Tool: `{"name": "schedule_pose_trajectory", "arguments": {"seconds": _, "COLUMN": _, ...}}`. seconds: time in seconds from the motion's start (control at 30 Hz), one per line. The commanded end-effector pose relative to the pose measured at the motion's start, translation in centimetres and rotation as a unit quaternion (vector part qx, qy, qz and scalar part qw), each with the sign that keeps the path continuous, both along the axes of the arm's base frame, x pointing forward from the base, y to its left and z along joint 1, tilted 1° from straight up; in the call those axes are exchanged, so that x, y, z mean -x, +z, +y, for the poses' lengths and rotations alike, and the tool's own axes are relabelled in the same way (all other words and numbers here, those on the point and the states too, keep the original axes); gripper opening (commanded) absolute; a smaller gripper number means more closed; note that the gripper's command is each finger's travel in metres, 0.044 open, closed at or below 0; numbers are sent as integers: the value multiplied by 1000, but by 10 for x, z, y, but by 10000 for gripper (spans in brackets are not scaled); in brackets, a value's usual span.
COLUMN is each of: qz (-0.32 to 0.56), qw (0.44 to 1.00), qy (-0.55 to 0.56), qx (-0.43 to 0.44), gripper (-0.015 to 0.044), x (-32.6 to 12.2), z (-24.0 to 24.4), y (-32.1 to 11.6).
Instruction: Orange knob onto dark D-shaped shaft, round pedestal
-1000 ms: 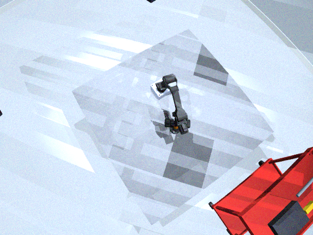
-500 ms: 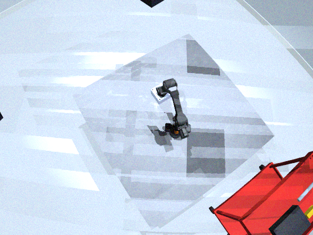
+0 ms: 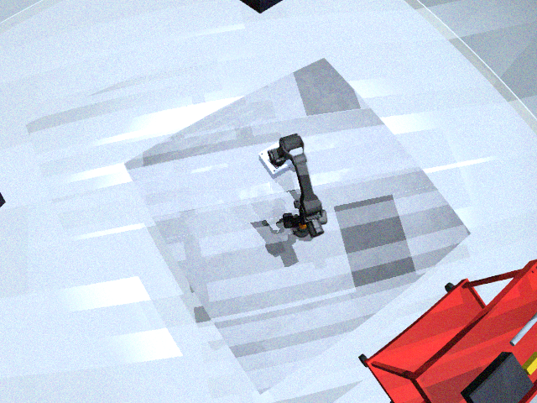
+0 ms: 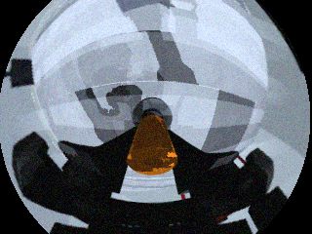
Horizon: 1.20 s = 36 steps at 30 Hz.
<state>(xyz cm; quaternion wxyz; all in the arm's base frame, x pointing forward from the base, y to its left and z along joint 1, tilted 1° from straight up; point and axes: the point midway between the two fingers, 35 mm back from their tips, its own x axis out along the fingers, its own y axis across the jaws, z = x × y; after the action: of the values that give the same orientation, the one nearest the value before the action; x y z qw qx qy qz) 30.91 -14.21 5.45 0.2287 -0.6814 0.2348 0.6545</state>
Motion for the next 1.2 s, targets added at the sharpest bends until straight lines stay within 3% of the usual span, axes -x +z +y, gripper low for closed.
{"name": "schedule_pose_trajectory", "arguments": {"seconds": 0.0, "qz": -2, "qw": 999, "qy": 32, "qx": 1, "gripper": 0, "x": 0, "z": 0, "y": 2}}
{"name": "schedule_pose_trajectory", "arguments": {"seconds": 1.17, "qz": -2, "qw": 999, "qy": 32, "qx": 1, "gripper": 0, "x": 1, "z": 1, "y": -3}}
